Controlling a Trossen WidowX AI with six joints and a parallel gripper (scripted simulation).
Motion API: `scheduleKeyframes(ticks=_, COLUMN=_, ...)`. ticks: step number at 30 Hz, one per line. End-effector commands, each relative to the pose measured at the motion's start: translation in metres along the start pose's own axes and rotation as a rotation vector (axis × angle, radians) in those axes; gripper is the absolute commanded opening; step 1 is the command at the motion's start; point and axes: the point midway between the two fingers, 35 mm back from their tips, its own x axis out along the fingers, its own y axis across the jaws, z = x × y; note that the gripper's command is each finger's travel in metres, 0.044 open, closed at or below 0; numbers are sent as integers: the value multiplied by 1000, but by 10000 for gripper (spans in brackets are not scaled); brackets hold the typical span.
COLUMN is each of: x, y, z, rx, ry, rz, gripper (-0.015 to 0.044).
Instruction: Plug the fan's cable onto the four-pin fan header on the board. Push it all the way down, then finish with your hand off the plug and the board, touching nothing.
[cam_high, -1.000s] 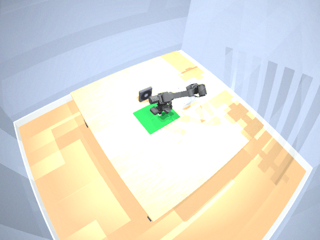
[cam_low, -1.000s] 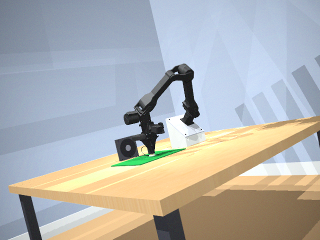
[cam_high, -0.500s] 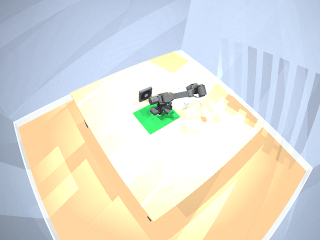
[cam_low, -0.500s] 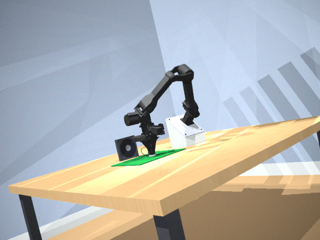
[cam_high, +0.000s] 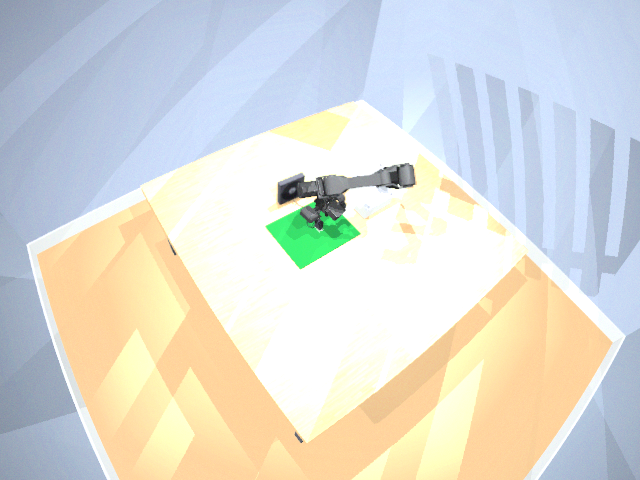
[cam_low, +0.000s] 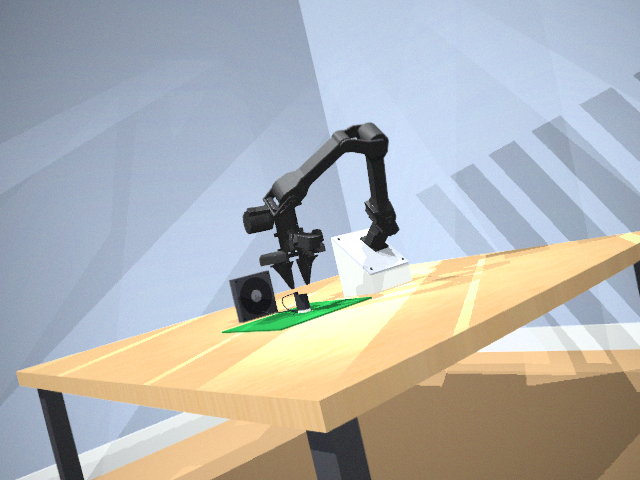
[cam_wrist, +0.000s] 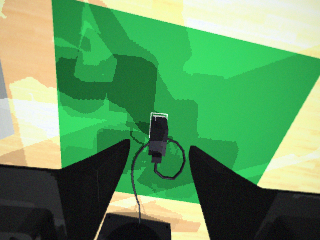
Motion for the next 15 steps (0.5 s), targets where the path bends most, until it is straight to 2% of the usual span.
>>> scheduleKeyframes(ticks=1, x=-9, y=0, z=1, rx=-7, ry=2, rz=7, gripper=260)
scheduleKeyframes(ticks=4, x=-10, y=-3, z=12, rx=-7, ry=4, rz=7, gripper=260)
scheduleKeyframes(ticks=10, x=-10, y=-11, z=110, rx=-7, ry=0, rz=6, gripper=260)
scheduleKeyframes(ticks=15, x=-10, y=-10, z=122, rx=-7, ry=-4, rz=6, gripper=260)
